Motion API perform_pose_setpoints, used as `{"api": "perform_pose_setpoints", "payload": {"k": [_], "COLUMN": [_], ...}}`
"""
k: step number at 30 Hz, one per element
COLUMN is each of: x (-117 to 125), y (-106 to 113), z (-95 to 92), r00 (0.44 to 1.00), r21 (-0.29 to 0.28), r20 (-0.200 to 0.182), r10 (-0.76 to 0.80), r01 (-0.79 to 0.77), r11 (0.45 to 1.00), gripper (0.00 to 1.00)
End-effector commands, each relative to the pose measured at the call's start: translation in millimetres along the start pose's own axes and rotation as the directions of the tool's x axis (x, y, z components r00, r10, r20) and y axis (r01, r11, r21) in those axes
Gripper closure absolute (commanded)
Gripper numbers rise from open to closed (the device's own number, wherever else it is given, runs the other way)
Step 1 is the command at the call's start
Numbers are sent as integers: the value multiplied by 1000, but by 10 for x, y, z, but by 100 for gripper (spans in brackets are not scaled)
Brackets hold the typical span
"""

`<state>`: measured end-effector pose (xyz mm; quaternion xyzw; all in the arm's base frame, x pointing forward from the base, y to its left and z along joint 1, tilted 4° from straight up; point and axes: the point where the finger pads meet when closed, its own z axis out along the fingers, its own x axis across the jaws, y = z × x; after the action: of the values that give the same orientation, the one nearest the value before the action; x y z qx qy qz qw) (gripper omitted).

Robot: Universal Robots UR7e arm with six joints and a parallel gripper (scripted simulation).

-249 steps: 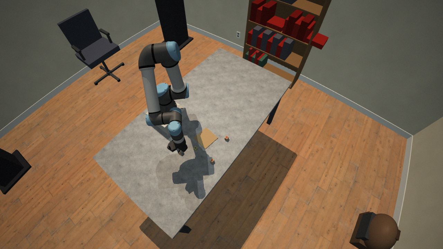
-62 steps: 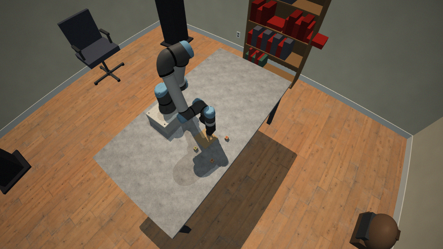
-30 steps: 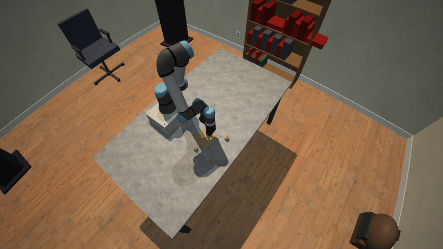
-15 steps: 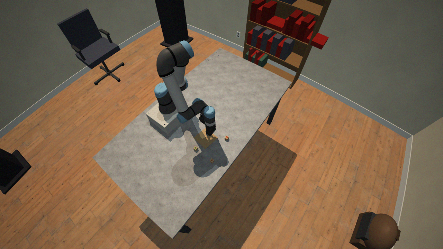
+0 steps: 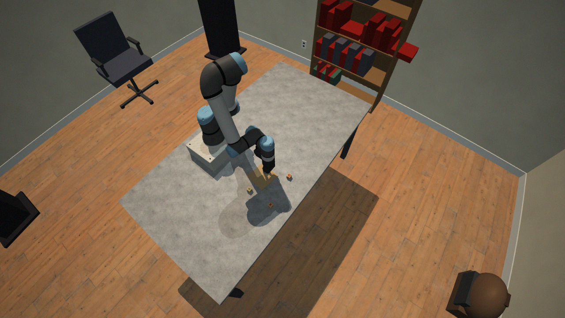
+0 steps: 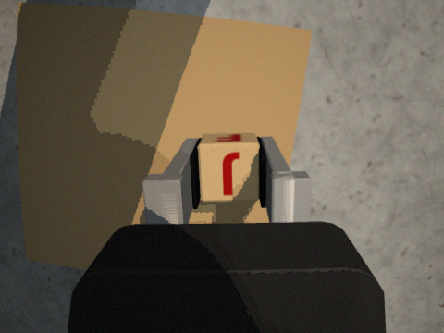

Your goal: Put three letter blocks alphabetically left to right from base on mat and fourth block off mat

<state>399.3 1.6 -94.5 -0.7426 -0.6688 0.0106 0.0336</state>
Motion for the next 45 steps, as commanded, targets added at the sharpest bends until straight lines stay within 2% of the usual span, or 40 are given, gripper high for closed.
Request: {"api": "perform_pose_setpoints", "payload": {"k": [1, 43, 44, 45], "x": [14, 13, 13, 13], "y": [-14, -11, -11, -11], "z": [23, 21, 21, 21], "r00": [1000, 1000, 1000, 1000], "r21": [2, 1, 1, 1], "r20": [-1, -1, -1, -1], "r10": [-2, -2, -2, -2], "r01": [2, 2, 2, 2], "r11": [1000, 1000, 1000, 1000], "gripper": [51, 51, 45, 45]}}
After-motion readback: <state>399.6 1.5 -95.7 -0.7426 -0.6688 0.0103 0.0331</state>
